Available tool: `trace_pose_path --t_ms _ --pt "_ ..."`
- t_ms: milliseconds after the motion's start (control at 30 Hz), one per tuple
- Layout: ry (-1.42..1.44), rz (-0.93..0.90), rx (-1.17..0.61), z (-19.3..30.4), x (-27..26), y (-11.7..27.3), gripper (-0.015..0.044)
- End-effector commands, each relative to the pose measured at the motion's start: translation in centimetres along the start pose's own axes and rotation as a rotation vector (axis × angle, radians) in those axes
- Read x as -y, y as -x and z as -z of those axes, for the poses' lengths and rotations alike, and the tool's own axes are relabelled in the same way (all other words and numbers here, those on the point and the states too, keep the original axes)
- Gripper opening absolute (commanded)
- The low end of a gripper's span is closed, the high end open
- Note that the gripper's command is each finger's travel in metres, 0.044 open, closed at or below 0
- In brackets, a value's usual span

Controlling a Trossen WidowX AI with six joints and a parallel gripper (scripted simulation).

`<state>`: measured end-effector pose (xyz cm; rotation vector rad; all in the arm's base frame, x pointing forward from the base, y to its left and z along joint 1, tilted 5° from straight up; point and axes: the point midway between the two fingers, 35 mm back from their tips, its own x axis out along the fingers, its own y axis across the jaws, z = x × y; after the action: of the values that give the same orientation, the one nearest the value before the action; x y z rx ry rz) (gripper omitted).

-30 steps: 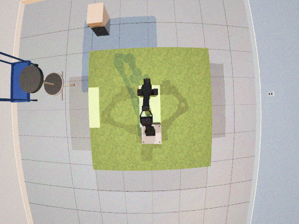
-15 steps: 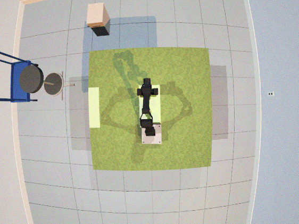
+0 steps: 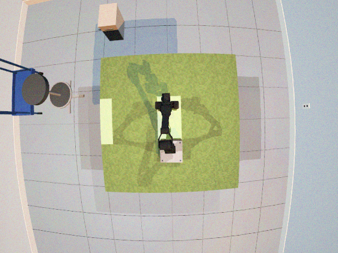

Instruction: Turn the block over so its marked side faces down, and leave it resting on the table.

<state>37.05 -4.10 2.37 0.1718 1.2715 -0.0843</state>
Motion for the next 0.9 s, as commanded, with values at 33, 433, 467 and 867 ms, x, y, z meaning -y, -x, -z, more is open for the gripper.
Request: trace_pose_path --t_ms 33,433,467,867 --pt "-0.004 0.004 0.071 0.2 0.0 0.0 0.0000" --pt "-0.006 0.000 0.251 0.7 0.0 0.4 0.0000" --pt "-0.006 0.000 0.258 0.7 0.0 0.4 0.0000" --pt "-0.002 0.005 0.383 0.3 0.1 -1.7 0.0000"
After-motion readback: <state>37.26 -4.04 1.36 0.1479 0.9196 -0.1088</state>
